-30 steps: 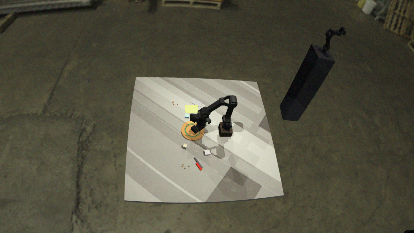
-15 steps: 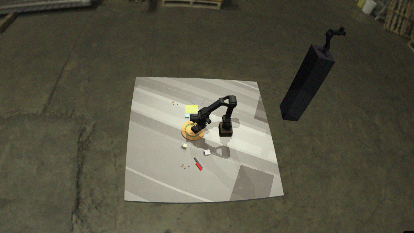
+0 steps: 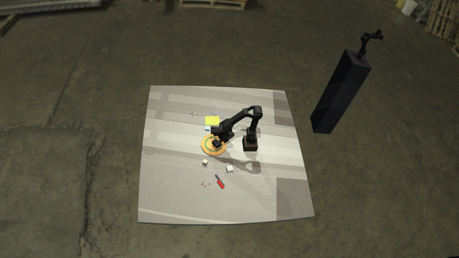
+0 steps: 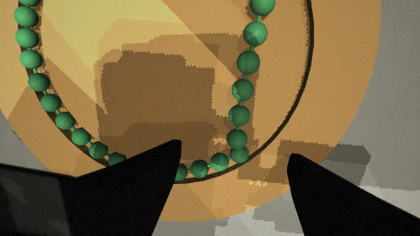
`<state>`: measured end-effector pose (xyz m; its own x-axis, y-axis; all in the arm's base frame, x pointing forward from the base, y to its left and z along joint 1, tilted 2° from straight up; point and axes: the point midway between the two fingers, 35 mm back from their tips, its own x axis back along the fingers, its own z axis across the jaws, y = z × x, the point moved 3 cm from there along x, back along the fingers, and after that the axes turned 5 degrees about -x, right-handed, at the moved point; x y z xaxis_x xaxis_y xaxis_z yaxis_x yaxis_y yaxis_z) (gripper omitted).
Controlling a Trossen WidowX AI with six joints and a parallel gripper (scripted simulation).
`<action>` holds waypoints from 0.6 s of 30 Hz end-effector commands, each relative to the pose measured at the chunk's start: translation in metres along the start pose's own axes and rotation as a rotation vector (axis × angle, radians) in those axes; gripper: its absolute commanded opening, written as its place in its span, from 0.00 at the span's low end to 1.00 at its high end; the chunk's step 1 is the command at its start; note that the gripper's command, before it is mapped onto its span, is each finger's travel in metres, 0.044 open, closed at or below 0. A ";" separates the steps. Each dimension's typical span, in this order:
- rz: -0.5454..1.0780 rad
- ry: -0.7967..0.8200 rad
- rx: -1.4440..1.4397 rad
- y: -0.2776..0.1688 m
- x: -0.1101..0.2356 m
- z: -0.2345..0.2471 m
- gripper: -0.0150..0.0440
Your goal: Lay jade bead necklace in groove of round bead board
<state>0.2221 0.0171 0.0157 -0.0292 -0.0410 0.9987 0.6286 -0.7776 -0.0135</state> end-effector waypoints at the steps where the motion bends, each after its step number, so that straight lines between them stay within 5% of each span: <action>1: 0.001 -0.002 0.001 0.000 0.002 0.000 0.88; 4: 0.003 -0.004 0.000 -0.001 0.002 -0.001 1.00; 18: 0.005 -0.006 0.003 -0.001 0.005 -0.001 1.00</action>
<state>0.2205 0.0169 0.0201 -0.0218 -0.0406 0.9989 0.6284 -0.7777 -0.0179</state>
